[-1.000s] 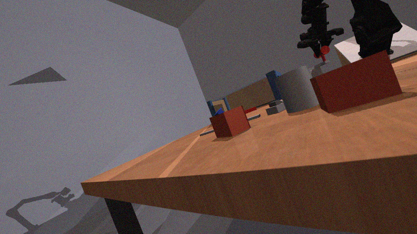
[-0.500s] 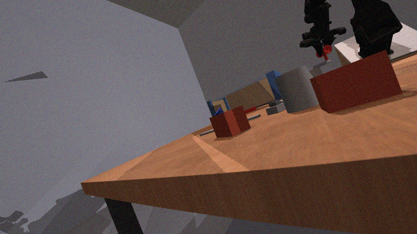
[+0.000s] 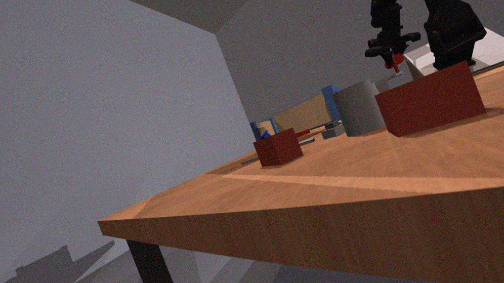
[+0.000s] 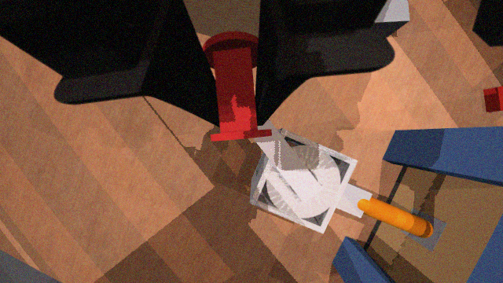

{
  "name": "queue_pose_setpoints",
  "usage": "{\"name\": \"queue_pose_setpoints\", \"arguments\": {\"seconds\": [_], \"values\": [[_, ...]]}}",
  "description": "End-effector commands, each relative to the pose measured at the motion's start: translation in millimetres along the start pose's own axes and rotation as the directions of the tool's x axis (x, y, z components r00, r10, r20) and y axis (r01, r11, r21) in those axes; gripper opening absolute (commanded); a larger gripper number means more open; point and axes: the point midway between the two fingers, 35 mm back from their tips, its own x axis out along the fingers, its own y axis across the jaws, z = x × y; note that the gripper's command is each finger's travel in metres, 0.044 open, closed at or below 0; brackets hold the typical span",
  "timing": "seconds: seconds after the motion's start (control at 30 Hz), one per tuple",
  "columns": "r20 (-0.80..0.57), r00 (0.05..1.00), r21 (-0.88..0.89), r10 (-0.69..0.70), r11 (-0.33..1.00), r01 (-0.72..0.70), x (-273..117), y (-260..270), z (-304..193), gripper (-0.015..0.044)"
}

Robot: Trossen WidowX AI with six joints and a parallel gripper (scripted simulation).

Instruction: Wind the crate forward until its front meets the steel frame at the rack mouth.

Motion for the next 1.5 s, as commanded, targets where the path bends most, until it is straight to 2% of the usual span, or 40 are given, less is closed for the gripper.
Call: {"name": "queue_pose_setpoints", "arguments": {"seconds": [0.0, 1.47], "values": [[0.001, 1.0, -0.003, -0.023, 1.0, 0.023, 5, -10, 6, 0.0], [0.005, 1.0, -0.003, -0.025, 1.0, 0.025, 23, -39, 50, 0.0]]}}
